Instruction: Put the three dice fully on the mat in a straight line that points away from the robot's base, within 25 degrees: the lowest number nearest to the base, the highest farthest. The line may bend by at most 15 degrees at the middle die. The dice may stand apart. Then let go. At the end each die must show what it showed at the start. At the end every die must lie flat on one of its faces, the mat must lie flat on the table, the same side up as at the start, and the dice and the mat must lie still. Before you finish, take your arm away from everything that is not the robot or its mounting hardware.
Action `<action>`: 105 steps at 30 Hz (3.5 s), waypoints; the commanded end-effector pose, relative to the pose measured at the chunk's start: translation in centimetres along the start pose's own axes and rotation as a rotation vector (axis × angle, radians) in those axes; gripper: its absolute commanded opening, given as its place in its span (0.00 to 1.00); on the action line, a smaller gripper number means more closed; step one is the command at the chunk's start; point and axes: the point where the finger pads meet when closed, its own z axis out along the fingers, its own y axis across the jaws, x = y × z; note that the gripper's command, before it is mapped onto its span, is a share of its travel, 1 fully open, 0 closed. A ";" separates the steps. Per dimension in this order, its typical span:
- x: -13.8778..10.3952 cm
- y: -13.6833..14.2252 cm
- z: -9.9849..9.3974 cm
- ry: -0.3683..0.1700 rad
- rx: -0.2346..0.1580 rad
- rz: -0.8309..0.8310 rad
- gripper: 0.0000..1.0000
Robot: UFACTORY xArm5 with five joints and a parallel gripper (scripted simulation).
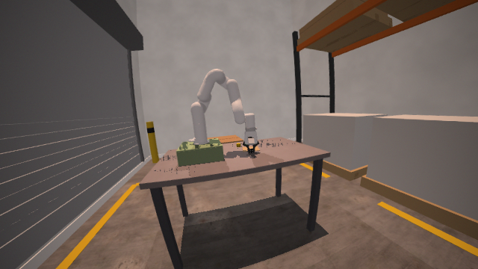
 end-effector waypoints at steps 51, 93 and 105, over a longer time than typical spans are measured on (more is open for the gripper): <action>0.0 -0.1 -8.4 0.000 0.003 0.000 0.27; -10.2 3.3 -10.4 0.004 0.004 -0.230 0.27; -10.2 3.3 -7.0 0.004 0.004 -0.230 0.27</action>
